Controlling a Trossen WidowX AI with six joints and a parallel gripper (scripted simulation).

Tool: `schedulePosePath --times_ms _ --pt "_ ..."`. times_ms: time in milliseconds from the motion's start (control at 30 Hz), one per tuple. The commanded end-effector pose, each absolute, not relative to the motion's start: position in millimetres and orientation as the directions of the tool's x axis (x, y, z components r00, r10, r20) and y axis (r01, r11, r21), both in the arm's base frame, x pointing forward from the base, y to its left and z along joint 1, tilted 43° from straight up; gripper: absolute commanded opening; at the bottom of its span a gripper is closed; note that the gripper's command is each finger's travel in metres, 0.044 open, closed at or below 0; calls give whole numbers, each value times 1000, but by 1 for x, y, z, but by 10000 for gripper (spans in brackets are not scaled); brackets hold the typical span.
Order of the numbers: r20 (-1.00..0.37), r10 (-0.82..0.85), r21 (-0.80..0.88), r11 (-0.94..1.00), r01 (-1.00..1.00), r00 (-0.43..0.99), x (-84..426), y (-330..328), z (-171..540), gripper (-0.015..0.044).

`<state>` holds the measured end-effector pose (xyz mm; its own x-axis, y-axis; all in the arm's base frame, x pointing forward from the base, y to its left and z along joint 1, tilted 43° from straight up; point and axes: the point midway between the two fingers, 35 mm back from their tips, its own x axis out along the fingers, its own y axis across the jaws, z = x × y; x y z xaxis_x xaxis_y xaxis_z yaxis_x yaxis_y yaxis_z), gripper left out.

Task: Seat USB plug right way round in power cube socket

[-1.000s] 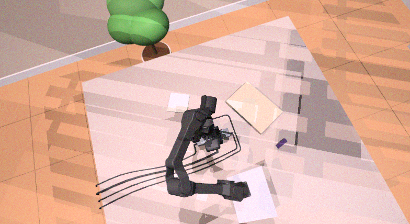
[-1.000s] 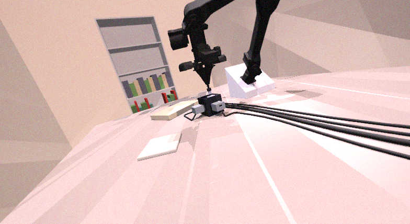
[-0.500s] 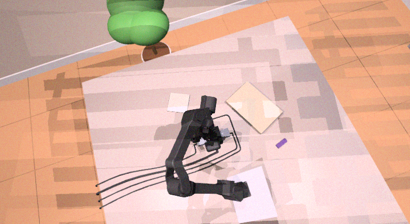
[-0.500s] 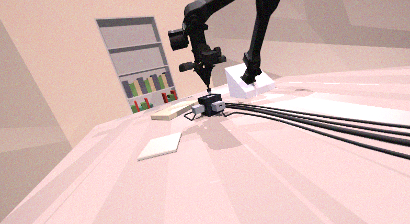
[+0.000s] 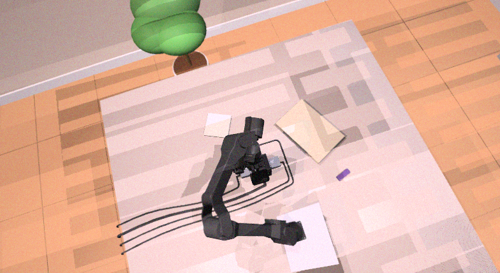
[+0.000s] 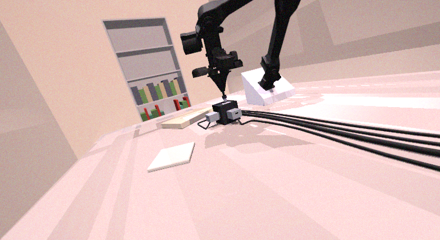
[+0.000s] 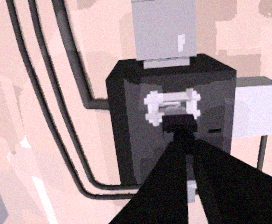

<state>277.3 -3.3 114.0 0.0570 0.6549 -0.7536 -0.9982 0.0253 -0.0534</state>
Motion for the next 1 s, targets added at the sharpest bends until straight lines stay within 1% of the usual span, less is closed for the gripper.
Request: schedulePosePath --times_ms 0,967 --pt "-756 652 -55 20 -998 55 277 -3 113 0" --pt "-756 652 -55 20 -998 55 277 0 111 0"
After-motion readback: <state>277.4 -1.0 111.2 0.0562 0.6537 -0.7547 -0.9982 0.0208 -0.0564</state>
